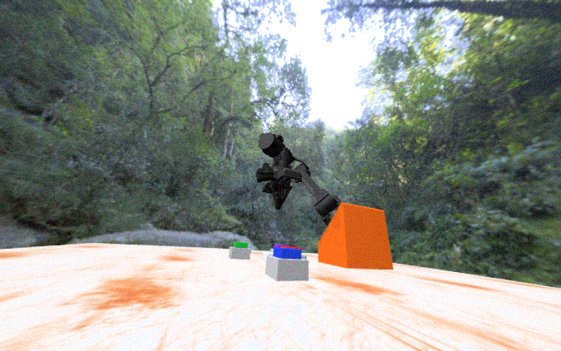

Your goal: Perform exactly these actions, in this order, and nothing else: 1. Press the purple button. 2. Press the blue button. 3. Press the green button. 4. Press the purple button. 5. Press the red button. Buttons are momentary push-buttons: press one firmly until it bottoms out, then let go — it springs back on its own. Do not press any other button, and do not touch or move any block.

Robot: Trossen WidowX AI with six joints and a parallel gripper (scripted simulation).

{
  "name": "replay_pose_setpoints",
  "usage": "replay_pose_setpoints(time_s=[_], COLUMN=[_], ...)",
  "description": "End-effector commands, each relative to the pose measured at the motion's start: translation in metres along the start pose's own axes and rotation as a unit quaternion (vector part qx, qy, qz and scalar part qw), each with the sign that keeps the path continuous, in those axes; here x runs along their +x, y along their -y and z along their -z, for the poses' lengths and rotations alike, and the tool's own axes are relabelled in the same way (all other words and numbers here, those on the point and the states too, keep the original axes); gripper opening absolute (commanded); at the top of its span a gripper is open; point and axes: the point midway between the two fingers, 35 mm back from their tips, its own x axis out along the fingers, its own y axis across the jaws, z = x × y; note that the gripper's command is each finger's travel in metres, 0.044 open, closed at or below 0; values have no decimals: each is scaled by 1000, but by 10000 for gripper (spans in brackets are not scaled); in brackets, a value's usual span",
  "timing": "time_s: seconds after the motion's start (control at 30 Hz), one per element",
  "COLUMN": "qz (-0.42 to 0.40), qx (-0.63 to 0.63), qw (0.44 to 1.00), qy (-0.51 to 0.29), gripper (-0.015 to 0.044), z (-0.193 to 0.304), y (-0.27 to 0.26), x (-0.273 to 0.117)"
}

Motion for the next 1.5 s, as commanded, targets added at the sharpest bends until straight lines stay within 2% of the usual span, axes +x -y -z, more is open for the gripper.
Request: replay_pose_setpoints(time_s=[0.0, 0.27, 0.5, 0.73, 0.9, 1.47], qz=[-3, -5, -3, -3, -3, -2], qx=[-1, 1, 3, 3, 3, 3], qw=[1000, 1000, 1000, 1000, 1000, 1000], qy=[0, 1, 1, 1, 2, 2], gripper=[20, 20, 20, 20, 20, 20], z=[-26, -63, -70, -70, -70, -70], y=[-38, -136, -222, -225, -225, -225], x=[-8, -9, 9, 12, 69, 90])
